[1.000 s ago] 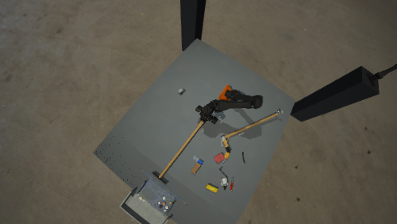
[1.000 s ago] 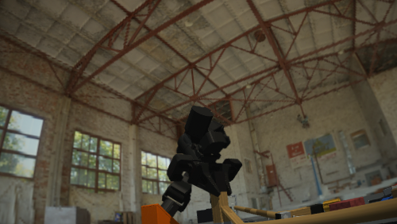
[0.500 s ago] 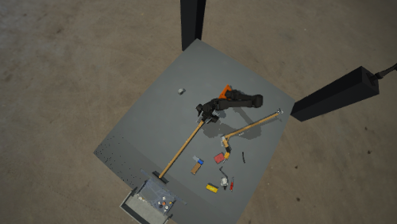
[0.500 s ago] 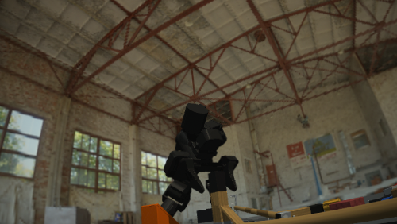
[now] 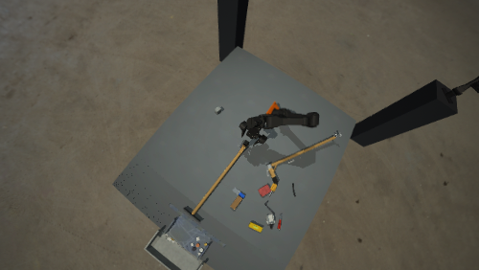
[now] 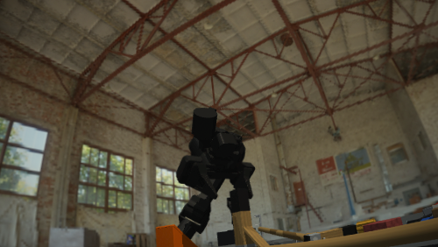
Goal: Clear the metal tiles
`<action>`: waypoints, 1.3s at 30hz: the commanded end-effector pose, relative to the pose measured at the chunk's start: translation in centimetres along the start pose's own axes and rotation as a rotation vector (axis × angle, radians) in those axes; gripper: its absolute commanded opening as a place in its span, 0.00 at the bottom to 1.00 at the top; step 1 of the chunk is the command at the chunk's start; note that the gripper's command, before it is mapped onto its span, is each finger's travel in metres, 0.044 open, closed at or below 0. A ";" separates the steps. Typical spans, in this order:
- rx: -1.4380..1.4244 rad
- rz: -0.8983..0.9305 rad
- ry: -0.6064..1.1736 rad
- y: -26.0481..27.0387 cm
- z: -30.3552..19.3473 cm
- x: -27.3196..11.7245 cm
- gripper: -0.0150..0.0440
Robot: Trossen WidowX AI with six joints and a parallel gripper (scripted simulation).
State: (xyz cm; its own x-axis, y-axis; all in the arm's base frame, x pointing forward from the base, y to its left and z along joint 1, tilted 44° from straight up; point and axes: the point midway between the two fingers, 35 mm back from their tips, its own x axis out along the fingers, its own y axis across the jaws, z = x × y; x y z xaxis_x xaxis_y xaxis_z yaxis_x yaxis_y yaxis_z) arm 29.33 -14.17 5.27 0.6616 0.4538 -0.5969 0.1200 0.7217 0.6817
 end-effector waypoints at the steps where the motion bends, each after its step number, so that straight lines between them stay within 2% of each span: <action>1: -0.010 0.003 -0.010 0.2 0.3 -0.8 1.00; 6: -0.004 0.004 -0.040 0.0 0.9 -1.4 1.00; 12: 0.015 0.007 -0.164 -0.5 3.3 -3.9 1.00; 26: 0.029 0.022 -0.438 -1.2 7.9 -11.4 1.00; 39: 0.001 0.037 -0.643 -0.9 10.1 -19.1 1.00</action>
State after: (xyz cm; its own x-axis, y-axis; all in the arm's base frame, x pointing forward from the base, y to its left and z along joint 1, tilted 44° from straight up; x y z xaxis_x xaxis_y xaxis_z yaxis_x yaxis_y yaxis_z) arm 24.78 -28.10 19.06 0.9688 0.0936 -0.2295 0.0990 0.7027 0.7045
